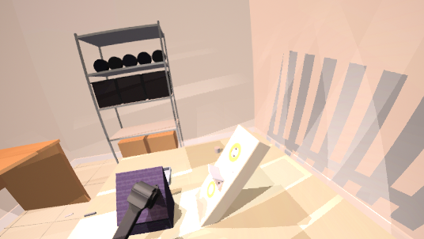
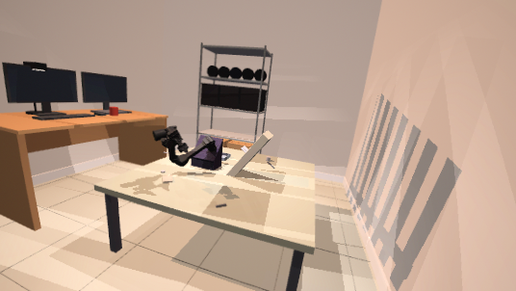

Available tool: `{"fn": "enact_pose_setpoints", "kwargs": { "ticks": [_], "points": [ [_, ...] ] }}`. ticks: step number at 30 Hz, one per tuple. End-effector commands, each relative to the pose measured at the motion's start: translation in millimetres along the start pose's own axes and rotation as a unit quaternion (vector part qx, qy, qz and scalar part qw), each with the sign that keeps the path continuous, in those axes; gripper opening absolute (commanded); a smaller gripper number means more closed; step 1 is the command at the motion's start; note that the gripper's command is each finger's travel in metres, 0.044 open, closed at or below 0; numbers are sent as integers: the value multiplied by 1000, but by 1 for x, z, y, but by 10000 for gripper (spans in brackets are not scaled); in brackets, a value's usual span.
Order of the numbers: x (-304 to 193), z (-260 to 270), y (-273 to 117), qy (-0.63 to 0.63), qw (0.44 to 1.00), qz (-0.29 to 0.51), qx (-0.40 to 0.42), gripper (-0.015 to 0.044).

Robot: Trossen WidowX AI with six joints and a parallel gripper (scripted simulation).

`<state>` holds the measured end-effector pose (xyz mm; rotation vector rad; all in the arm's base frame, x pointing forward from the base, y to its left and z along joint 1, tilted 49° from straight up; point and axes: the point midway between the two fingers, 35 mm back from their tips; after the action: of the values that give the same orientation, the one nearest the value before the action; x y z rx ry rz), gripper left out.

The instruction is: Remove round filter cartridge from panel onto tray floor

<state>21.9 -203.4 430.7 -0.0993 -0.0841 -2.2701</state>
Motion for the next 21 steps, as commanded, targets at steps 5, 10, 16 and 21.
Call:
{"fn": "enact_pose_setpoints", "kwargs": {
  "ticks": [5,10,16,21],
  "points": [
    [-43,25,2,-55,998,28,32,269],
    [-112,40,1,-124,991,42,42,138],
    [-181,44,2,-201,976,55,60,117],
    [-254,26,7,-272,958,79,54,117]
  ]
}}
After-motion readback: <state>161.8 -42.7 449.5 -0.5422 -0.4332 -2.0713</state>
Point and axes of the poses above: the point midway between the two fingers, 35 mm back from their tips, its own y axis out along the fingers, its own z axis across the jaws, x = y × z, and after that the axes turned 1 degree about y, right-handed
